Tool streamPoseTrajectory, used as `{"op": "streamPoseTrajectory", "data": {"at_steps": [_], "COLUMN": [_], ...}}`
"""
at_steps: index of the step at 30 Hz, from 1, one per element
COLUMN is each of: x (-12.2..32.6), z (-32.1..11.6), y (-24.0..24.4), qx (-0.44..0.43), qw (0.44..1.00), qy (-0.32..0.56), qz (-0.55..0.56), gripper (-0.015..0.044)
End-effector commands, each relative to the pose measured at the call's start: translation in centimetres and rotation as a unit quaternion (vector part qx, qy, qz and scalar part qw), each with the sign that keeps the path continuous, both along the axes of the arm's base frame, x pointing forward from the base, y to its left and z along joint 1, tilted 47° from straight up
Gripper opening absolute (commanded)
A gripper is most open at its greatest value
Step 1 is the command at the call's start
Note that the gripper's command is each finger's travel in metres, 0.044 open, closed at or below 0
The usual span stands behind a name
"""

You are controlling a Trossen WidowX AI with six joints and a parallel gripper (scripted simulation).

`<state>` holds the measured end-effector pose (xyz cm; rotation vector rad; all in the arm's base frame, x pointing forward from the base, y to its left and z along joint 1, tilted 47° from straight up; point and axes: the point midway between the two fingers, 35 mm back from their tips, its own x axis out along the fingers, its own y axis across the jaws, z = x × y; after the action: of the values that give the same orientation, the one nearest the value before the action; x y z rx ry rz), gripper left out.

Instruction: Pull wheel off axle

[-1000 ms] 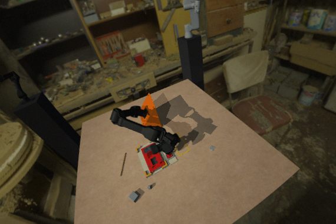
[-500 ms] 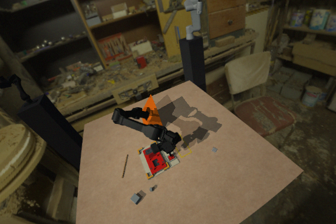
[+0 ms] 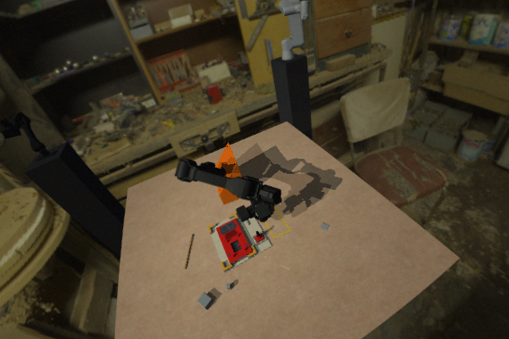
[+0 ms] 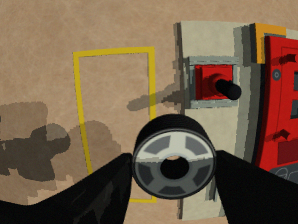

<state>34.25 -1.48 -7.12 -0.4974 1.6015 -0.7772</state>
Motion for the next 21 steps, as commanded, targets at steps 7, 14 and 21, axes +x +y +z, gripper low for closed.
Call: {"op": "streamPoseTrajectory", "data": {"at_steps": [7, 14, 21], "x": [-2.0, -2.9, -3.2], "z": [-2.6, -3.7, -5.0], "y": [3.5, 4.5, 3.2], "qx": [0.001, 0.000, -0.001], "qw": [1.000, 1.000, 1.000], "qy": [-0.003, -0.004, -0.004], "qz": [-0.003, -0.004, -0.004], "gripper": [0.0000, 0.0000, 0.0000]}}
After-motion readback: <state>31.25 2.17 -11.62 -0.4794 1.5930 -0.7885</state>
